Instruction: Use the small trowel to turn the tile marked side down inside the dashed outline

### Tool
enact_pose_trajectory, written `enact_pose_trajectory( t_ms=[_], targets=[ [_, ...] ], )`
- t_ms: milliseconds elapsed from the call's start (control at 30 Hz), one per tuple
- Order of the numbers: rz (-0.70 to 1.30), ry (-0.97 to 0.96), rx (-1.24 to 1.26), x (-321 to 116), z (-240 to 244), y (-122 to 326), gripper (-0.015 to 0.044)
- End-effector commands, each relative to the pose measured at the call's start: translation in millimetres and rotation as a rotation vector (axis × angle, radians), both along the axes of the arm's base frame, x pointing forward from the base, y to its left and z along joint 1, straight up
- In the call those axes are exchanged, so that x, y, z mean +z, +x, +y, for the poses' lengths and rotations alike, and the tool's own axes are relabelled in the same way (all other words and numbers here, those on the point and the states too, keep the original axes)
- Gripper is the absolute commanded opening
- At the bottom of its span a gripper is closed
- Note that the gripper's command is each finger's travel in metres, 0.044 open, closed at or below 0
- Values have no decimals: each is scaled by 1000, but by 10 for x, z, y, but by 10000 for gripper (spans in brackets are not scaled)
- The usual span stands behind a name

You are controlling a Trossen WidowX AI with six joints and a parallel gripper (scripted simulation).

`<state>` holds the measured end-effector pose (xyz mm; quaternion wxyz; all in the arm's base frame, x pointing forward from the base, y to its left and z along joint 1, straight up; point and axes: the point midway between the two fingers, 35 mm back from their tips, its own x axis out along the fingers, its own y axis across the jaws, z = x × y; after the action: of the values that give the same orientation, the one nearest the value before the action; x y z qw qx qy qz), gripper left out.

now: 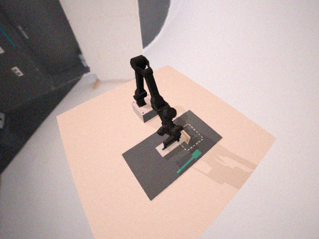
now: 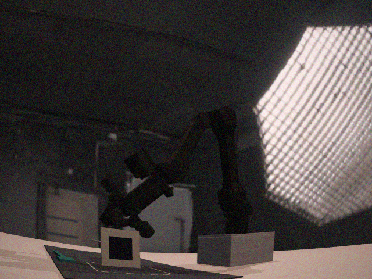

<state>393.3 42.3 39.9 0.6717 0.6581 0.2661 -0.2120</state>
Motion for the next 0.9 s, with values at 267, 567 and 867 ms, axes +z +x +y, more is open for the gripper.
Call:
enact_pose_trajectory(
  t_ms=[267, 567, 867],
  targets=[
    [-12, 1, -6, 27, 43, 25, 0],
    [-12, -3, -7, 229, -375, 62, 0],
    [-14, -4, -6, 313, -534, 57, 0]
  ],
)
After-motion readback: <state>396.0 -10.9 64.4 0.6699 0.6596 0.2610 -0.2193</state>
